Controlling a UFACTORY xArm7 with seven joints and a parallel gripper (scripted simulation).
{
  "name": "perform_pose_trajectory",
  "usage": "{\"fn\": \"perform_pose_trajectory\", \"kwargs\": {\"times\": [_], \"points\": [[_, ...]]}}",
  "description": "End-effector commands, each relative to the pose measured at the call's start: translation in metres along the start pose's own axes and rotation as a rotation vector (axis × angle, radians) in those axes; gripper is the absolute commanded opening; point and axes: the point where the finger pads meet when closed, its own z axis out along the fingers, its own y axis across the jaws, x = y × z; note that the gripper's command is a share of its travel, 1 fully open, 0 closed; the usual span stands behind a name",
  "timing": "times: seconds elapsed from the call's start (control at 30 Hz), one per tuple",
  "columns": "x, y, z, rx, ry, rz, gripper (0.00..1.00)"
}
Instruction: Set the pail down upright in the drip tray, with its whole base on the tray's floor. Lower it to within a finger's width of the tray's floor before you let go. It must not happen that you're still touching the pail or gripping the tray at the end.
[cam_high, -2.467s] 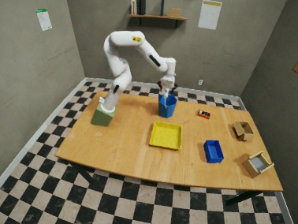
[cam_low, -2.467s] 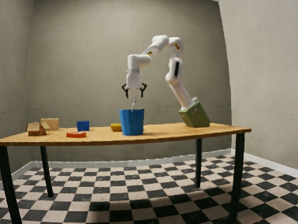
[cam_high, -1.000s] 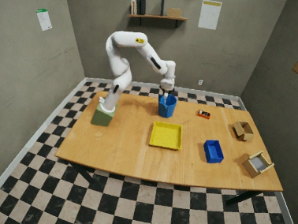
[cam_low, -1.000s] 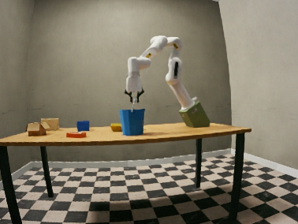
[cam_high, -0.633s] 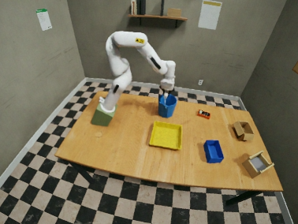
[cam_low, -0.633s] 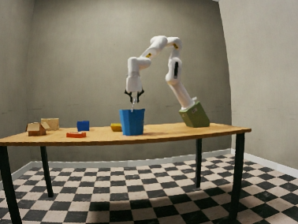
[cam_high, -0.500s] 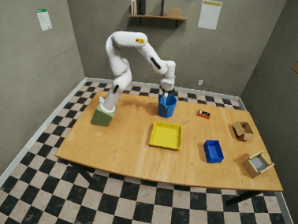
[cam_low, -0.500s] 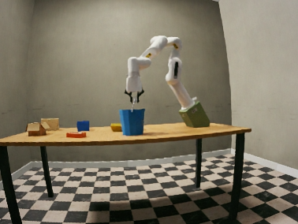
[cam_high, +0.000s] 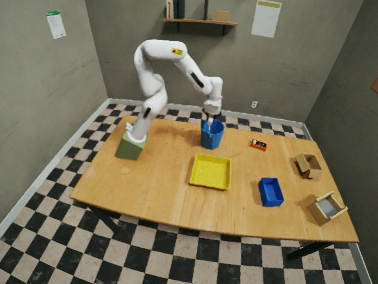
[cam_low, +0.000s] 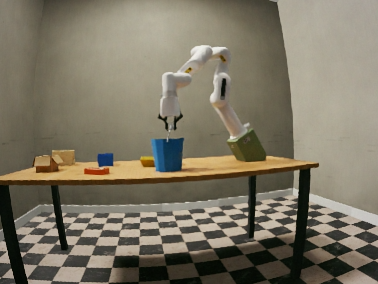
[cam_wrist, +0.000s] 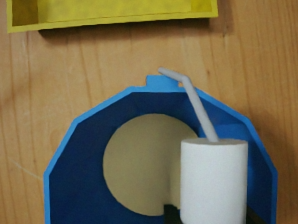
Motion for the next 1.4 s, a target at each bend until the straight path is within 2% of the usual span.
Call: {"fn": "perform_pose_trajectory", "kwargs": {"times": [0.0,0.7,1.37], "points": [[-0.001,-0.001,-0.002,0.004,-0.002,0.000,0.00],[-0.001,-0.001,-0.014,0.004,-0.002,0.000,0.00],[-0.001,-0.001,-0.043,0.004,-0.002,0.000,0.00]]}}
